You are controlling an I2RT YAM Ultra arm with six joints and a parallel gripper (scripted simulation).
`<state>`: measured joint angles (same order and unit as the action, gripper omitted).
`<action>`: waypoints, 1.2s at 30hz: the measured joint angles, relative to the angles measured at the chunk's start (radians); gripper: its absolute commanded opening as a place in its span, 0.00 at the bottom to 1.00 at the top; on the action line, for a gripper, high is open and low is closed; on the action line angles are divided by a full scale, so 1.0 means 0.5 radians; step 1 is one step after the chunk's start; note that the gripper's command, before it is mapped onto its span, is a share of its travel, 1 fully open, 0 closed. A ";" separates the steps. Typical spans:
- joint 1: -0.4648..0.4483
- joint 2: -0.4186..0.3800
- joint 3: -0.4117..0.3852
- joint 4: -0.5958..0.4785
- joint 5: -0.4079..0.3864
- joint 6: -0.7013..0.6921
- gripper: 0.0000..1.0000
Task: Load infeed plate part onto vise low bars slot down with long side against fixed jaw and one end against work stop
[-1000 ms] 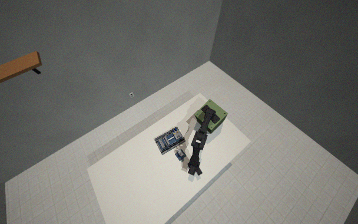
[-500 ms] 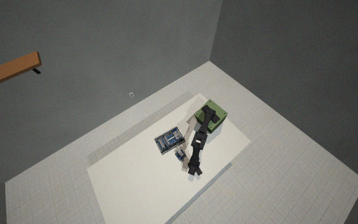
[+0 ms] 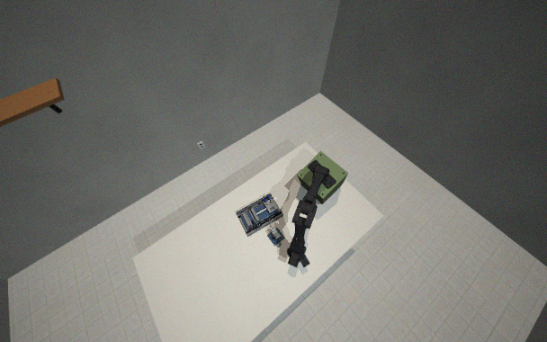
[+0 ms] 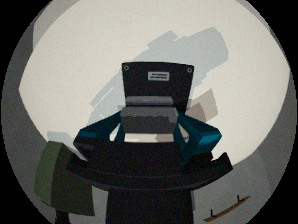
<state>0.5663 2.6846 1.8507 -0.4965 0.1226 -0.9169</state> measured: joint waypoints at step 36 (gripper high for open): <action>0.052 -0.597 -0.271 -0.314 0.029 0.062 0.00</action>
<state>0.5922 2.3863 1.7153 -0.6533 0.1371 -0.8860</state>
